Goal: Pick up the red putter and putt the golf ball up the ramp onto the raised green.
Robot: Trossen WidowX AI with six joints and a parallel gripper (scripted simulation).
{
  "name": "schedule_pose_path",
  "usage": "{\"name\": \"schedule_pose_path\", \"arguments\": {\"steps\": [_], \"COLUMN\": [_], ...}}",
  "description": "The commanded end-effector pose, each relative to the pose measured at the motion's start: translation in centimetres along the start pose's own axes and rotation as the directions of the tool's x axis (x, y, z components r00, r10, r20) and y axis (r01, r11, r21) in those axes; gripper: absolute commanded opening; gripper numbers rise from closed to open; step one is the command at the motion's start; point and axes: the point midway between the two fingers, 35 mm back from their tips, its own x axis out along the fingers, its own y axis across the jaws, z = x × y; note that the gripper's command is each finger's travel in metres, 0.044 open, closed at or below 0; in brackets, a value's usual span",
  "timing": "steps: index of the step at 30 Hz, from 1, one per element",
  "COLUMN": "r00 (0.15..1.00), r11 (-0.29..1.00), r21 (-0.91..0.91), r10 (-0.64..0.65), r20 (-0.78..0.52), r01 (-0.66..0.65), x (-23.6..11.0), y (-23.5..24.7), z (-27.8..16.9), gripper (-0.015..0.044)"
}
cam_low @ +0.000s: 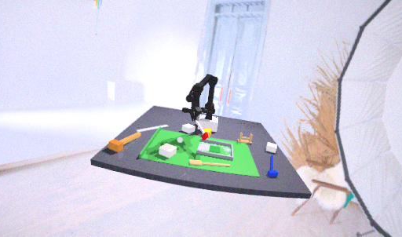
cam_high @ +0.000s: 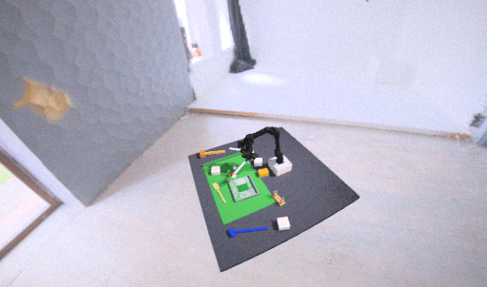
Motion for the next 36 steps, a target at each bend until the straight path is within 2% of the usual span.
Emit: {"name": "schedule_pose_path", "arguments": {"steps": [1,22,26,36], "r00": [1.000,0.996,0.996,0.996], "r11": [0.997,0.877,0.863,0.863], "r21": [0.080,0.477,0.502,0.502], "r10": [-0.010,-0.024,-0.023,-0.023], "r20": [-0.011,-0.081,-0.086,-0.086], "r01": [0.011,0.060,0.063,0.063], "x": [-0.4,-2.0,-2.1,1.5], "y": [-1.5,-6.8,-7.1,-7.1], "z": [-1.6,-12.0,-12.8,-13.1], "gripper": [0.0000,0.0000,0.0000,0.0000]}}
